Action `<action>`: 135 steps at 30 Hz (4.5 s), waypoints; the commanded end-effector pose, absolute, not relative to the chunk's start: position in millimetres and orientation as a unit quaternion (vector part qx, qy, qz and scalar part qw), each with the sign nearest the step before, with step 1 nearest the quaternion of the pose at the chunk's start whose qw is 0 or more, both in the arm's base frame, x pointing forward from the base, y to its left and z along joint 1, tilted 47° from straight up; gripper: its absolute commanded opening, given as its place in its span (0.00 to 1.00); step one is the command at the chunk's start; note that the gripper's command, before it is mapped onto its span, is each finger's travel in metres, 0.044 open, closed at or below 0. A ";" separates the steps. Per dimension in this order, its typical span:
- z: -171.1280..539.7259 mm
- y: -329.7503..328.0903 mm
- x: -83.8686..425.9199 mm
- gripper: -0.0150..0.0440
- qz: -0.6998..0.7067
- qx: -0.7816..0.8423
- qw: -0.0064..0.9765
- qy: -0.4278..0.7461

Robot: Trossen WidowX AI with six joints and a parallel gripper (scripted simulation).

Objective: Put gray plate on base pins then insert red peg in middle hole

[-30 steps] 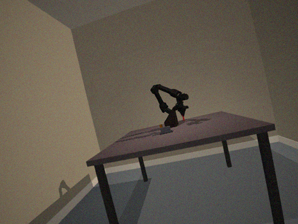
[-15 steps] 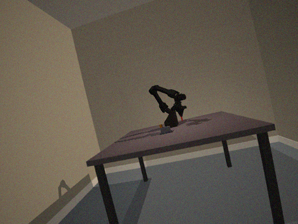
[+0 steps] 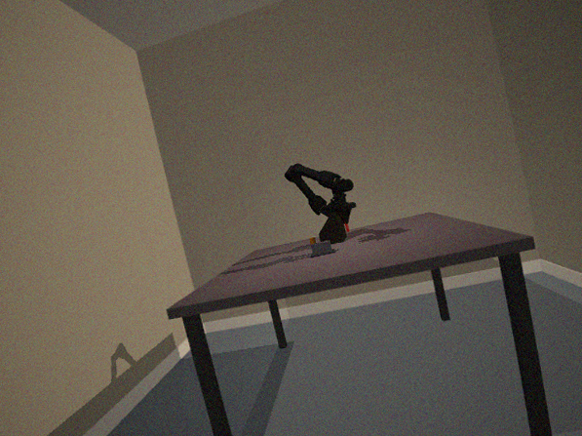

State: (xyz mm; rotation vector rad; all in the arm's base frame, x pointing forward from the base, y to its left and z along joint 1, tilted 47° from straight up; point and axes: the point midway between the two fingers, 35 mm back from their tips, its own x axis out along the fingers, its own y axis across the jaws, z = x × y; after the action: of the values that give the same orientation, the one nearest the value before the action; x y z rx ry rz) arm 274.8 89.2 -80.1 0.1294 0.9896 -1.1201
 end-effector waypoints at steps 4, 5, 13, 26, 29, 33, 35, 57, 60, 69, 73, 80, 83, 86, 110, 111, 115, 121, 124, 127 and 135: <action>-67.5 79.9 288.8 0.25 -0.508 0.059 0.733 0.448; -65.9 78.5 290.5 0.25 -0.508 0.060 0.733 0.448; -52.2 66.4 303.5 0.25 -0.509 0.060 0.733 0.447; -27.0 42.9 323.5 0.25 -0.511 0.059 0.734 0.444; -21.0 37.0 327.5 0.25 -0.512 0.058 0.734 0.443; -13.0 29.0 332.7 0.25 -0.513 0.057 0.734 0.442; -9.0 25.0 335.1 0.25 -0.513 0.056 0.734 0.441; 17.9 -3.4 348.8 0.25 -0.519 0.051 0.734 0.436; 17.9 -3.4 348.8 0.25 -0.519 0.051 0.734 0.436; 18.1 -3.5 348.5 0.25 -0.519 0.051 0.734 0.436; 18.5 -3.9 347.3 0.25 -0.519 0.051 0.733 0.436; 18.5 -3.9 347.3 0.25 -0.519 0.051 0.733 0.436; 18.5 -3.9 347.3 0.25 -0.519 0.051 0.733 0.436; 18.5 -3.9 347.3 0.25 -0.519 0.051 0.733 0.436; 6.9 -17.5 349.2 0.25 -0.520 0.051 0.734 0.435; 7.2 -17.0 349.1 0.25 -0.520 0.051 0.733 0.435; 8.0 -15.4 348.9 0.25 -0.520 0.054 0.733 0.436; 8.0 -15.4 348.9 0.25 -0.520 0.054 0.733 0.436; 7.5 -15.7 349.2 0.25 -0.520 0.054 0.733 0.436; 6.5 -16.0 349.9 0.25 -0.520 0.054 0.733 0.436; 6.0 -16.2 350.1 0.25 -0.520 0.054 0.733 0.436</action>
State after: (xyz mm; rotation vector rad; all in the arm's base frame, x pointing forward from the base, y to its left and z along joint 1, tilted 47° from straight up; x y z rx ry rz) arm 350.1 -16.3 5.9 0.1199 0.9582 -1.1444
